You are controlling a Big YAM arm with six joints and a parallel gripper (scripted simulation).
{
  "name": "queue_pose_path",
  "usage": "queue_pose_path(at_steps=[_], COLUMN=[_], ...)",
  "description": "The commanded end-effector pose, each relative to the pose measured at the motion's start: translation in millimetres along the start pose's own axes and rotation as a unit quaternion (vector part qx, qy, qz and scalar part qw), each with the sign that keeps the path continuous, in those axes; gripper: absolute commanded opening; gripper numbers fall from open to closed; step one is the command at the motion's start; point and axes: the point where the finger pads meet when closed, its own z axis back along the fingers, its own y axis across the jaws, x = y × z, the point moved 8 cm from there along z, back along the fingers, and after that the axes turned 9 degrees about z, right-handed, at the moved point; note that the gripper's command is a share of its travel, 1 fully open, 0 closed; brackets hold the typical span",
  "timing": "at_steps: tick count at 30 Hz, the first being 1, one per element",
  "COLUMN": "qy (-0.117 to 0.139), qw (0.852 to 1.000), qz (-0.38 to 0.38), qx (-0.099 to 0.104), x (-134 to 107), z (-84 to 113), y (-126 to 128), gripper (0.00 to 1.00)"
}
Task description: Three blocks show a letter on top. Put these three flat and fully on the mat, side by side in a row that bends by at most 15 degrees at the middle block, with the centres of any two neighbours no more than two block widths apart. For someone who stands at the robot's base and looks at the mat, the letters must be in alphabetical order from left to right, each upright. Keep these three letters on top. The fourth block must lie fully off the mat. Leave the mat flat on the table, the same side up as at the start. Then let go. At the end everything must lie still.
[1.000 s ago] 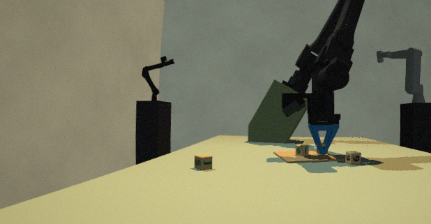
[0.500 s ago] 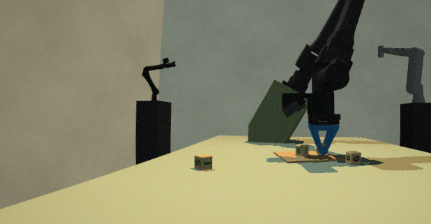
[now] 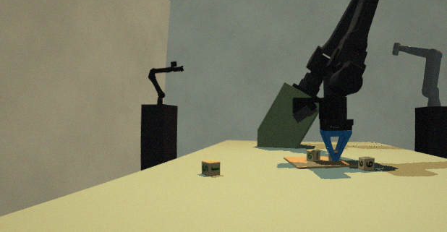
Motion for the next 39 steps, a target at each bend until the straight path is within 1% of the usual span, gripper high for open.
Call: queue_pose_path(at_steps=[1,15,16,18,19,21,22,24,25,27,28,38,39], qy=[-0.002,-0.002,-0.002,-0.002,-0.002,-0.002,-0.002,-0.002,-0.002,-0.002,-0.002,-0.002,-0.002], qw=[1.000,1.000,1.000,1.000,1.000,1.000,1.000,1.000,1.000,1.000,1.000,1.000,1.000], qz=[0.006,0.006,0.006,0.006,0.006,0.006,0.006,0.007,0.007,0.007,0.007,0.007,0.007], qx=[0.012,0.012,0.012,0.012,0.012,0.012,0.012,0.012,0.012,0.012,0.012,0.012,0.012], x=[-5.7,-5.5,-5.5,-5.5,-5.5,-5.5,-5.5,-5.5,-5.5,-5.5,-5.5,-5.5,-5.5], z=[1.6,1.7,1.7,1.7,1.7,1.7,1.7,1.7,1.7,1.7,1.7,1.7,1.7], y=[11.1,11.1,11.1,11.1,11.1,11.1,11.1,11.1,11.1,11.1,11.1,11.1,11.1], gripper=[0.22,0.22,0.25,0.25,0.29,0.29,0.33,0.33,0.37,0.37,0.41,0.41,0.57])
